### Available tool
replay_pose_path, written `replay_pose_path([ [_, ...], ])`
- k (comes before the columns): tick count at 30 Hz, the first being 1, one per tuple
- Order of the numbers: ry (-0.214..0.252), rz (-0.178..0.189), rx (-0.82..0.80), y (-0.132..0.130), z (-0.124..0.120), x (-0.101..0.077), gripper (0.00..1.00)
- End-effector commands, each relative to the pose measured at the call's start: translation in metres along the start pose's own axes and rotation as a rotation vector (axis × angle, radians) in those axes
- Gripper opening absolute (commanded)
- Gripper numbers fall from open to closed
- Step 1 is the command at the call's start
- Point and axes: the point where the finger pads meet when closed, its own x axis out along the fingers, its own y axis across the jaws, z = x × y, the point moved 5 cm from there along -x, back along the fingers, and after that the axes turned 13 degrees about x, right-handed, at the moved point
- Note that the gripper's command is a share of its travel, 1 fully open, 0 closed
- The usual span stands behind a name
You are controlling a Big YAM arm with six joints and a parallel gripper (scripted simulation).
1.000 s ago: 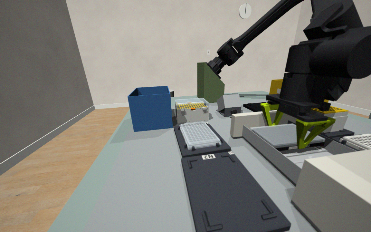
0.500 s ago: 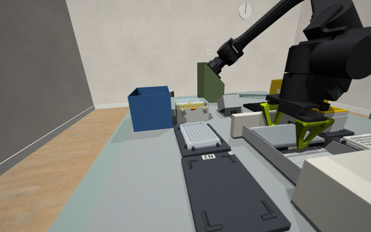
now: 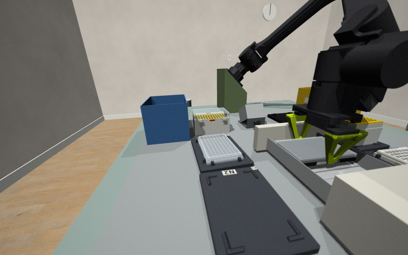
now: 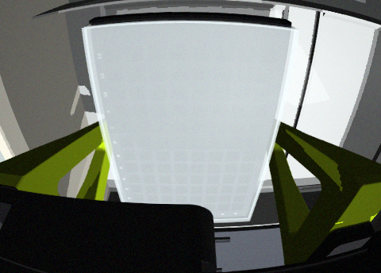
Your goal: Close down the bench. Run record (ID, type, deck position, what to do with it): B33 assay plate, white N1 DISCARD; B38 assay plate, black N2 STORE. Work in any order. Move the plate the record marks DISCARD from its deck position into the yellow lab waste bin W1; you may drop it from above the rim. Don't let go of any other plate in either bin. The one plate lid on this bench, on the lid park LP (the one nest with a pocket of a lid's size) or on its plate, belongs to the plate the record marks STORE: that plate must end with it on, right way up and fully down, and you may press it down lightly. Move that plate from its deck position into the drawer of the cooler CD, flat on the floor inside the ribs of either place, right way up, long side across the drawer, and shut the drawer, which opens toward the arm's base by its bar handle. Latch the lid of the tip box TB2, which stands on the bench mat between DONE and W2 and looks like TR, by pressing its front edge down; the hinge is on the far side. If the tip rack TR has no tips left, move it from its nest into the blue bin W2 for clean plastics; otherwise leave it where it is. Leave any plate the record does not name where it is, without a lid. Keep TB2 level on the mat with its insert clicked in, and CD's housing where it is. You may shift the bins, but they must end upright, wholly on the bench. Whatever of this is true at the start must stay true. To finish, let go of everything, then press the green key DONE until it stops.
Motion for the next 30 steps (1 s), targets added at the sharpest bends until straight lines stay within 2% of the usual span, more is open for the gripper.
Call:
replay_pose_path([
  [1, -0.013, -0.040, -0.023, -0.0206, 0.0143, -0.0157, 0.00],
  [20, -0.014, -0.048, -0.024, -0.0233, 0.0107, -0.0122, 0.00],
  [27, -0.014, -0.047, -0.036, -0.0225, 0.0170, -0.0104, 0.00],
  [28, -0.015, -0.050, -0.023, -0.0232, 0.0110, -0.0144, 0.00],
  [30, -0.015, -0.051, -0.024, -0.0237, 0.0105, -0.0112, 0.00],
])
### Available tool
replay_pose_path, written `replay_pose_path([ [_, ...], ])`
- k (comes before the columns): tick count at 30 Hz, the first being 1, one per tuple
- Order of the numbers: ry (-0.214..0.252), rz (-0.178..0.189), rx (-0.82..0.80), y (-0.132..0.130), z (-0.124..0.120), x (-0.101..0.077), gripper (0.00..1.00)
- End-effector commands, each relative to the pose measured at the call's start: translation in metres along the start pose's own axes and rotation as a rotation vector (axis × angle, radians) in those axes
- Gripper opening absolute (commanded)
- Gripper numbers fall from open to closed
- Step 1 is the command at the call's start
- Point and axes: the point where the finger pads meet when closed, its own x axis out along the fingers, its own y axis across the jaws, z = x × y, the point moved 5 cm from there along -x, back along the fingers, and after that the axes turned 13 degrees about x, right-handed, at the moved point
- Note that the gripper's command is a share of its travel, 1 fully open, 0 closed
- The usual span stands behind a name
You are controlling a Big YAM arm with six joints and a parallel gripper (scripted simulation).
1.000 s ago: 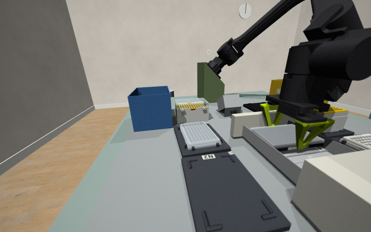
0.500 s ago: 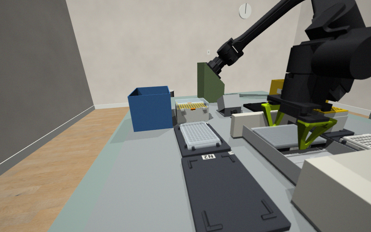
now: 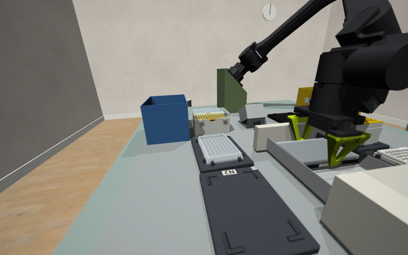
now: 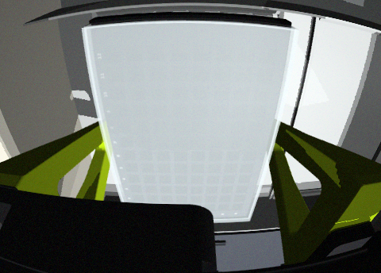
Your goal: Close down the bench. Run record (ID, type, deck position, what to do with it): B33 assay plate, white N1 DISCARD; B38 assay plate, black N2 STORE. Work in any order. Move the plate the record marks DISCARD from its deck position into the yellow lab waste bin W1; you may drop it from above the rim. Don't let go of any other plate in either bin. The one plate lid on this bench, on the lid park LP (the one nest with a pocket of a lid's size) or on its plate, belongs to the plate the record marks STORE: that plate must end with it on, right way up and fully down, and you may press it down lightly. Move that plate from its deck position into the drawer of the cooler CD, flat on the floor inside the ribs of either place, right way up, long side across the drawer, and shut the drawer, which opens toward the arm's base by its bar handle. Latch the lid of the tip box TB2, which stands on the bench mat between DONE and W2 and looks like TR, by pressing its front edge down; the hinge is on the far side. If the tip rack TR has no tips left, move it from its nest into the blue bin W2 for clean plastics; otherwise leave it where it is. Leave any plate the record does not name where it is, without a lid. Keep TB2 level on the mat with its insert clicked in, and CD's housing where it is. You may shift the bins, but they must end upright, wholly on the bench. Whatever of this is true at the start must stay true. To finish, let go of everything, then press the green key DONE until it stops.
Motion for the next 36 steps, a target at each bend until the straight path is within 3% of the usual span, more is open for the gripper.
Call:
replay_pose_path([
  [1, -0.014, -0.045, -0.021, -0.021, 0.008, -0.012, 0.00],
  [17, -0.014, -0.045, -0.033, -0.019, 0.014, -0.007, 0.00],
  [25, -0.009, -0.021, -0.008, -0.007, 0.004, 0.003, 0.00],
  [36, -0.009, -0.018, -0.003, -0.002, 0.000, 0.005, 0.00],
])
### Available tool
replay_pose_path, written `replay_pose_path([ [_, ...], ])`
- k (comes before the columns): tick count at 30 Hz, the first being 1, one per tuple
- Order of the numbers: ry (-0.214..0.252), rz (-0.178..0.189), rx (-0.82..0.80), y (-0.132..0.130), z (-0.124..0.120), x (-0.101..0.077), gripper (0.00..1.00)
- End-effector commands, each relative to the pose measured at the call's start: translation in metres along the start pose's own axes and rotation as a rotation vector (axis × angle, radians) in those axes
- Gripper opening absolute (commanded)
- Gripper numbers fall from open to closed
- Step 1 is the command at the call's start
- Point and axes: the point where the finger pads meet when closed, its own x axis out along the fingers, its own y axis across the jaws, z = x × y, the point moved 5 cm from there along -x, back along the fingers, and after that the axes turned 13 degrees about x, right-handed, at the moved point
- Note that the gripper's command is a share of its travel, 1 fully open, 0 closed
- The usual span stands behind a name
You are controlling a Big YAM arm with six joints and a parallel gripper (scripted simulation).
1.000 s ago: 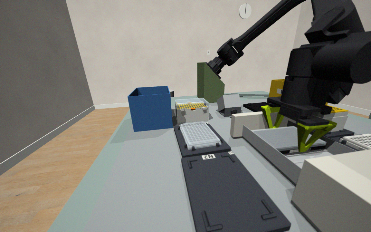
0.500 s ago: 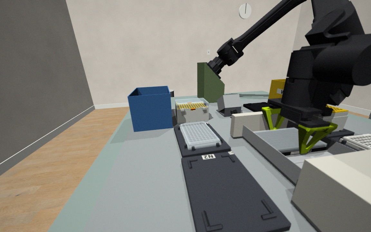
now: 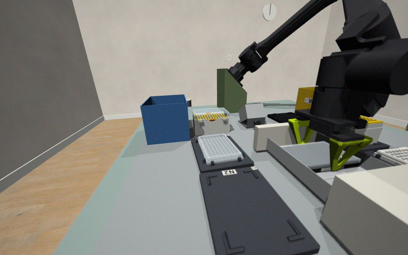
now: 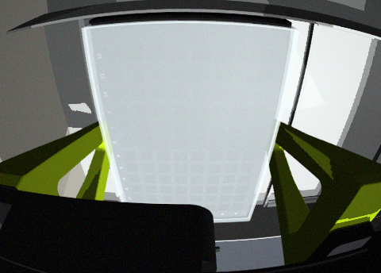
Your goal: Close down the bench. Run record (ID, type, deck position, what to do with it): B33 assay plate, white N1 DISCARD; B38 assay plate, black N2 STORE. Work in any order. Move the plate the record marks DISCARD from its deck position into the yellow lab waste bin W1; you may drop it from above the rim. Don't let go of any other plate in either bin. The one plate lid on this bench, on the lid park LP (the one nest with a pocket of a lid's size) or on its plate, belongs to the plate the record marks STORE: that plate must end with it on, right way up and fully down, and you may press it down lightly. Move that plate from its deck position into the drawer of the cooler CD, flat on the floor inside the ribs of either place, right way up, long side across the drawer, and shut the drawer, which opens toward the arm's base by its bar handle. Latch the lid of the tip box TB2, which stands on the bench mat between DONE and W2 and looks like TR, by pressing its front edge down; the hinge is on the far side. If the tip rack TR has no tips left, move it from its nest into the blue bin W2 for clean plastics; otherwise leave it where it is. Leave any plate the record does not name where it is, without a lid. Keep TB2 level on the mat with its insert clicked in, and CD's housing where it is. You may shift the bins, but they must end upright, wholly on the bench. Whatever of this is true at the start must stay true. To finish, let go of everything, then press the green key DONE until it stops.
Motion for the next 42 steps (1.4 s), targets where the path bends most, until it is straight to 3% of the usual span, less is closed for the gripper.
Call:
replay_pose_path([
  [1, -0.007, -0.007, 0.009, 0.001, -0.002, -0.003, 0.00],
  [10, -0.008, -0.022, -0.002, 0.001, 0.001, -0.012, 0.00],
  [42, -0.010, -0.032, 0.000, 0.010, -0.008, -0.019, 0.00],
])
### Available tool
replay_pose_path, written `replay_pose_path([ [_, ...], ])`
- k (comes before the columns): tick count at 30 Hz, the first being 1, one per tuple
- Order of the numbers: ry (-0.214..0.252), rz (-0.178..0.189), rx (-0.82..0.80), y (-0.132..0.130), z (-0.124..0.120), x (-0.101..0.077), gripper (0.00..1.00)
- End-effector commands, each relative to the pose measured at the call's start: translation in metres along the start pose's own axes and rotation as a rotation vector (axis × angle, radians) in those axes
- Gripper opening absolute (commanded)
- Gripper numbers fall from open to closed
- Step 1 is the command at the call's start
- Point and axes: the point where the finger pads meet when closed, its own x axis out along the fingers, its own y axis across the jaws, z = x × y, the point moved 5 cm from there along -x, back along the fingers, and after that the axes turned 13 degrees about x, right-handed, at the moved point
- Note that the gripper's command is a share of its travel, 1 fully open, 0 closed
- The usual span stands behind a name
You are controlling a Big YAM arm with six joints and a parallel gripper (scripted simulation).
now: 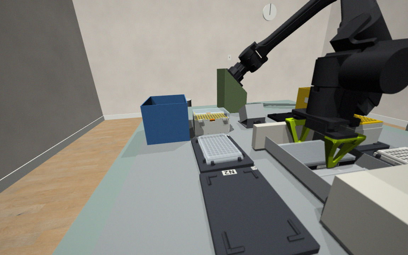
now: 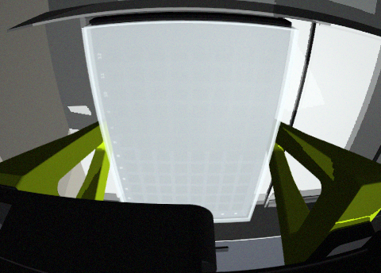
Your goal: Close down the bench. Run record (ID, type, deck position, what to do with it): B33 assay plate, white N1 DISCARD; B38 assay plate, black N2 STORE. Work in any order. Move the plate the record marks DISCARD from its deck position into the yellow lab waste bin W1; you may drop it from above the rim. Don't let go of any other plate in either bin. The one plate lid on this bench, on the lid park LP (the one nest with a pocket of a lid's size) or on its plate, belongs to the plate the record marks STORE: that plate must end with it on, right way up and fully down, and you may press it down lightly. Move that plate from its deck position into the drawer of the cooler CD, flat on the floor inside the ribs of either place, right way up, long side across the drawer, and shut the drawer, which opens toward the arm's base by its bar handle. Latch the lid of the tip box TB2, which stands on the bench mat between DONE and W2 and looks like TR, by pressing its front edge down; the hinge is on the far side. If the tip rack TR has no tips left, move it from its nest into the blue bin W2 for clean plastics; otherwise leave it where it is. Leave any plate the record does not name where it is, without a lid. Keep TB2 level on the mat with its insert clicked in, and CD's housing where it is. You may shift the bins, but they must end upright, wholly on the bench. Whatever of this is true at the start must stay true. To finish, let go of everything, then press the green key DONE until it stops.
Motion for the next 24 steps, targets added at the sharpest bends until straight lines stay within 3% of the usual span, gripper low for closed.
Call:
replay_pose_path([
  [1, -0.008, -0.027, 0.004, 0.0015, -0.0062, -0.0192, 0.00],
  [24, -0.005, -0.014, 0.019, 0.0040, -0.0144, -0.0141, 0.00],
])
